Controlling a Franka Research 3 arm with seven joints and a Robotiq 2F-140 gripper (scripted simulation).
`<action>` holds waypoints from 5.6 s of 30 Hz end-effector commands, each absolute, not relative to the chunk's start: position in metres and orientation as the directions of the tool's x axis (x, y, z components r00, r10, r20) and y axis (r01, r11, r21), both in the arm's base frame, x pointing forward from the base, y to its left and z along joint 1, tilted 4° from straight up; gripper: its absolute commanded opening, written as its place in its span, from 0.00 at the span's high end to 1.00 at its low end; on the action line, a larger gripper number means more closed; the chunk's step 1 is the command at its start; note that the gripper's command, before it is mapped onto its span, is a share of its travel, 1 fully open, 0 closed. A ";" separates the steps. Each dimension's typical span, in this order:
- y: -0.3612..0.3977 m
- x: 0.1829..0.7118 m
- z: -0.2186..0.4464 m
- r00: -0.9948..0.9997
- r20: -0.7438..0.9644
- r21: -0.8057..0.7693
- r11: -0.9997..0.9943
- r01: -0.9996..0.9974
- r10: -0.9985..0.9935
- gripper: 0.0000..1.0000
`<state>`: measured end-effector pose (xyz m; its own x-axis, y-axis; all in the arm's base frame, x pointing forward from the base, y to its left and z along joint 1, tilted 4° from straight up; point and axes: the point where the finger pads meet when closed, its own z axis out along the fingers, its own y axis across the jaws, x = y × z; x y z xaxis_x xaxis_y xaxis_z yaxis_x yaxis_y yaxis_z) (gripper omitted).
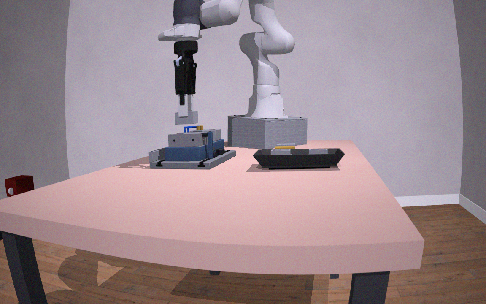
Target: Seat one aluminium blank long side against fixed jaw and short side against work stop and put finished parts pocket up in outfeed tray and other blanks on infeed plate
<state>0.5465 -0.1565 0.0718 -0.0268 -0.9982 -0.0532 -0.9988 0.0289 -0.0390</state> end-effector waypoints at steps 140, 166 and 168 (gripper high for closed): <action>-0.156 0.551 0.053 0.001 -0.055 -0.045 0.002 -0.999 -0.998 1.00; -0.156 0.551 0.052 0.001 -0.055 -0.045 0.002 -0.999 -0.998 1.00; -0.156 0.551 0.052 0.001 -0.055 -0.045 0.002 -0.999 -0.998 1.00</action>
